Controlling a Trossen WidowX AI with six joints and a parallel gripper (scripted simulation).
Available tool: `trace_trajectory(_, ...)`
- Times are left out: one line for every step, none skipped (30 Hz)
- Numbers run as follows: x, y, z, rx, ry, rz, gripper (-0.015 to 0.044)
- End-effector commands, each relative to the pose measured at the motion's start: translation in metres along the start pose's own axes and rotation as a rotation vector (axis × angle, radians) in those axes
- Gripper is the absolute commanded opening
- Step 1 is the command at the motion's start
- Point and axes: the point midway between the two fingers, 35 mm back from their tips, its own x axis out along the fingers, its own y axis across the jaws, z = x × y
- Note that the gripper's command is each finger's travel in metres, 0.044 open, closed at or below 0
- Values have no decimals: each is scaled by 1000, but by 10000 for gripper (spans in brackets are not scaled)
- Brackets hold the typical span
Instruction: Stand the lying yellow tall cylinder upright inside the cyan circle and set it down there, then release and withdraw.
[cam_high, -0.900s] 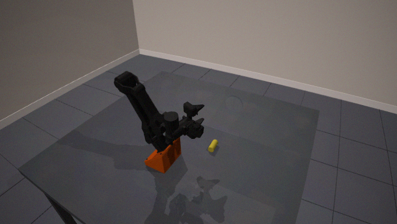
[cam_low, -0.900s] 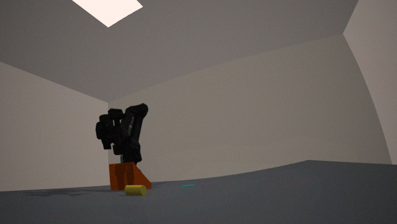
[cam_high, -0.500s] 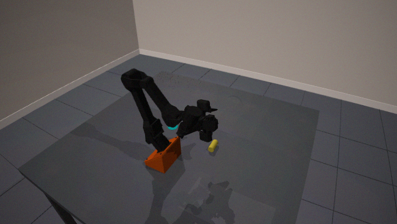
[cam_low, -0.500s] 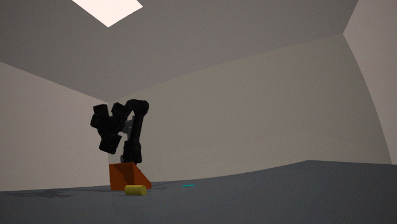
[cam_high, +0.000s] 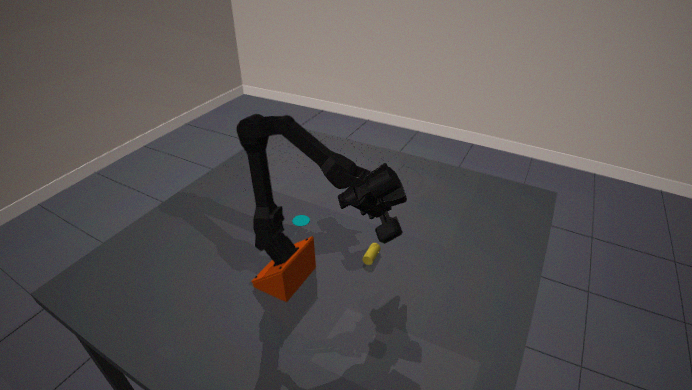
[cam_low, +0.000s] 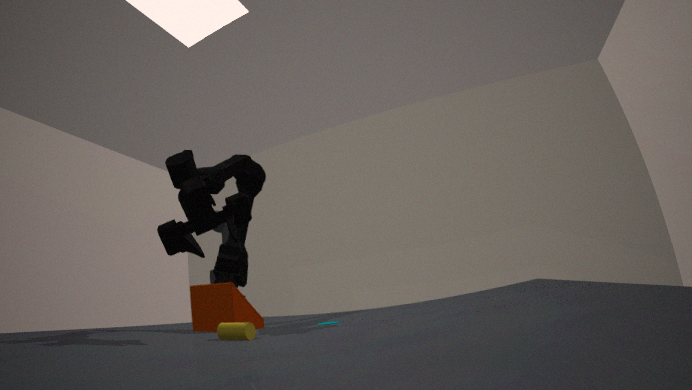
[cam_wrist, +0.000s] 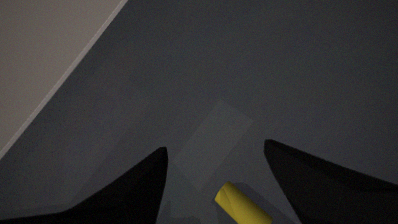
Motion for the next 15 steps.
trace_trajectory(25, 16, -25, -586, 496, -123, 309)
trace_trajectory(25, 19, -29, -663, 568, -118, 309)
trace_trajectory(25, 23, -33, -741, 641, -108, 309)
trace_trajectory(24, 27, -37, -817, 716, -93, 309)
trace_trajectory(23, 31, -40, -880, 779, -77, 309)
trace_trajectory(22, 33, -42, -917, 817, -65, 309)
trace_trajectory(22, 34, -43, -929, 830, -61, 309)
trace_trajectory(22, 34, -43, -929, 830, -61, 309)
trace_trajectory(22, 34, -43, -929, 830, -61, 309)
trace_trajectory(22, 34, -43, -929, 830, -61, 309)
trace_trajectory(22, 34, -43, -929, 830, -61, 309)
trace_trajectory(22, 34, -43, -929, 830, -61, 309)
trace_trajectory(22, 34, -43, -929, 830, -61, 309)
trace_trajectory(22, 34, -43, -929, 830, -61, 309)
trace_trajectory(22, 34, -43, -929, 830, -61, 309)
